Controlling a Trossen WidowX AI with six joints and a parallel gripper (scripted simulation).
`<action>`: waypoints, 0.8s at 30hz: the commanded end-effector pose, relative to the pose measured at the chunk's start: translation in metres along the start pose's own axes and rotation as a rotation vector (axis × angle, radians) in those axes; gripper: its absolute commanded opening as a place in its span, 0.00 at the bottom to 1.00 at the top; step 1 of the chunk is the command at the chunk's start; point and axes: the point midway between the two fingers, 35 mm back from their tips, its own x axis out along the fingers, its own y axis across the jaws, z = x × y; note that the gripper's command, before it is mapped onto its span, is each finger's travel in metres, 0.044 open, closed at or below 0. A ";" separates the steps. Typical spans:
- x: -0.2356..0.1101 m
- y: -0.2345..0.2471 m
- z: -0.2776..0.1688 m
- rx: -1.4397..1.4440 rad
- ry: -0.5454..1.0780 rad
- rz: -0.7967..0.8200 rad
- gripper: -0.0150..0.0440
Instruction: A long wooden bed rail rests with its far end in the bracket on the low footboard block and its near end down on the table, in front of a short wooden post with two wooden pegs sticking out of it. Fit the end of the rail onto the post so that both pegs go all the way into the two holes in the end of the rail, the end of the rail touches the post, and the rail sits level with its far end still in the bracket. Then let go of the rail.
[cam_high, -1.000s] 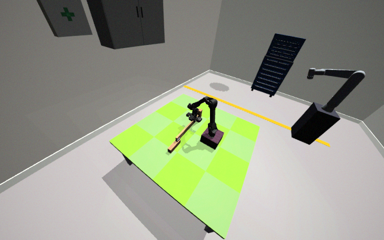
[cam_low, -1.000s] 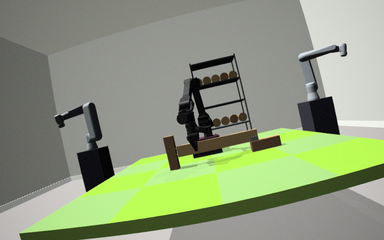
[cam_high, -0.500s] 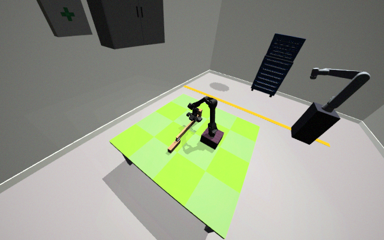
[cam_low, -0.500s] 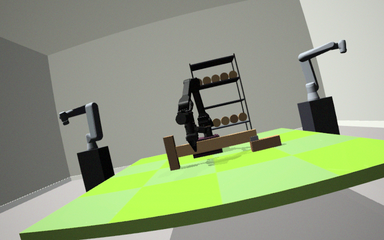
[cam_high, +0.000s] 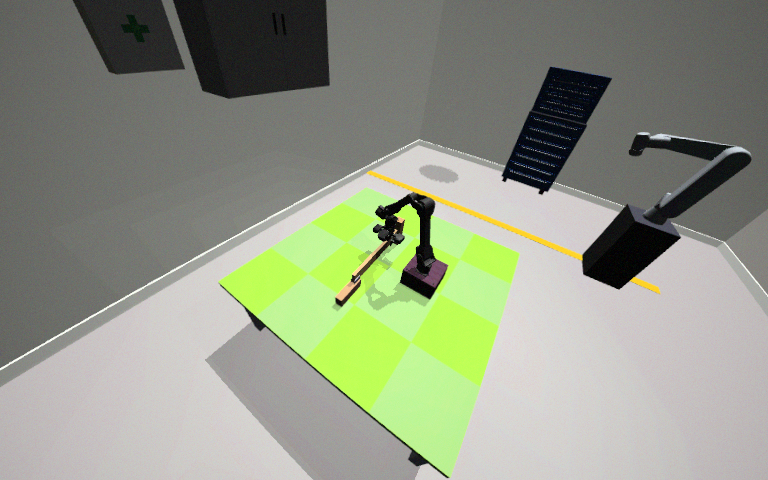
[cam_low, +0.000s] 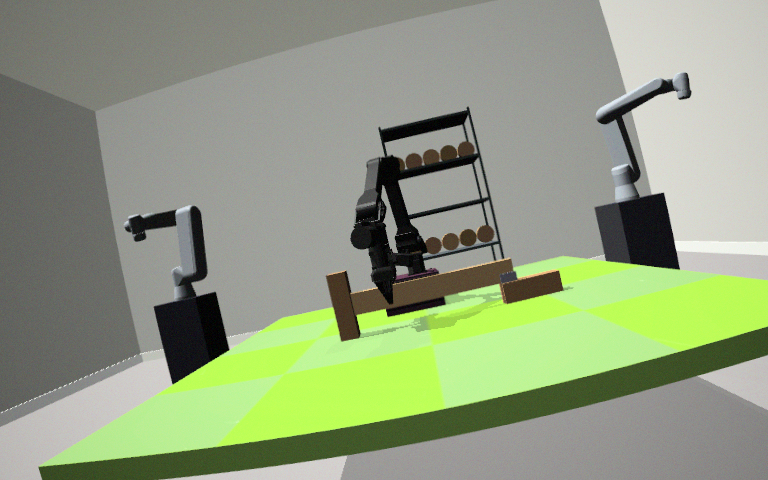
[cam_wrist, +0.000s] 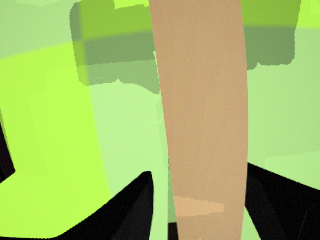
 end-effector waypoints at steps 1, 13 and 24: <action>0.000 0.000 0.000 0.000 0.000 -0.001 0.79; -0.007 -0.001 0.007 0.000 0.000 -0.001 1.00; -0.030 0.000 0.030 0.000 -0.001 -0.002 1.00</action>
